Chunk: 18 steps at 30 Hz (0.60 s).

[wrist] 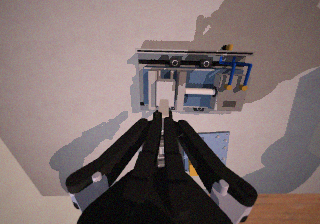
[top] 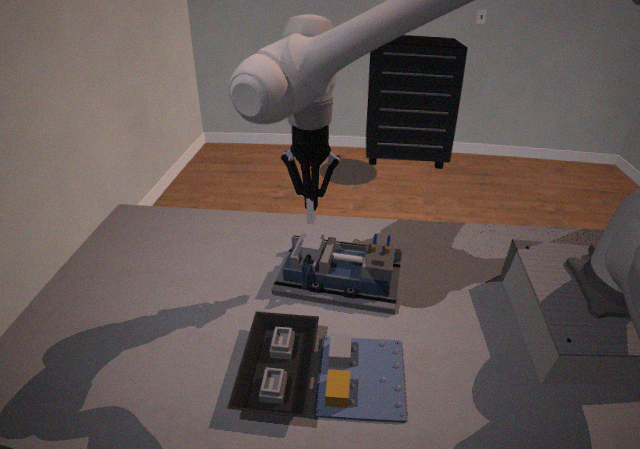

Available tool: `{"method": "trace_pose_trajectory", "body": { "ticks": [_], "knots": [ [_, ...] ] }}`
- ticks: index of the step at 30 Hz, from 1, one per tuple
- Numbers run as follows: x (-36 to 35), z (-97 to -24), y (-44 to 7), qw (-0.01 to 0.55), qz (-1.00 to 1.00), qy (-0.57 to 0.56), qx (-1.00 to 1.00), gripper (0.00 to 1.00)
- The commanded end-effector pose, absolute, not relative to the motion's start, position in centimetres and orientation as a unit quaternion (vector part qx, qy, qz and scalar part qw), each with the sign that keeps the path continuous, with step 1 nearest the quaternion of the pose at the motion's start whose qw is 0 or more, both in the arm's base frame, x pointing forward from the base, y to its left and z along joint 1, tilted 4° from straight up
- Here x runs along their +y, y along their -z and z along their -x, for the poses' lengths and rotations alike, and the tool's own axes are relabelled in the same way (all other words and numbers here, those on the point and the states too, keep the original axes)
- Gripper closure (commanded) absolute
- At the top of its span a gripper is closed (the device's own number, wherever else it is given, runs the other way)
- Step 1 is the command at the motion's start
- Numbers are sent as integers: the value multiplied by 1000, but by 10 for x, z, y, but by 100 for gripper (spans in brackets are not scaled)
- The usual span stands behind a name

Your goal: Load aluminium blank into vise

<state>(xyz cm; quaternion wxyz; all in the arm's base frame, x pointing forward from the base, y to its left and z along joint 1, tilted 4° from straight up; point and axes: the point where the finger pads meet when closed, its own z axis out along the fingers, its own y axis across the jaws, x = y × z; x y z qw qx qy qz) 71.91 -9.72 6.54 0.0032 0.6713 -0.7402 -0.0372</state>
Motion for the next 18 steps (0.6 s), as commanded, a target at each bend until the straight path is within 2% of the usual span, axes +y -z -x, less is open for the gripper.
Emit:
{"method": "trace_pose_trajectory", "body": {
  "ticks": [1,13,18],
  "knots": [
    [-99,-721,-70,3,-670,36,-741,100],
    [-99,-718,-71,3,-670,36,-741,100],
    [-97,-684,-72,3,-670,36,-742,100]
  ]
}}
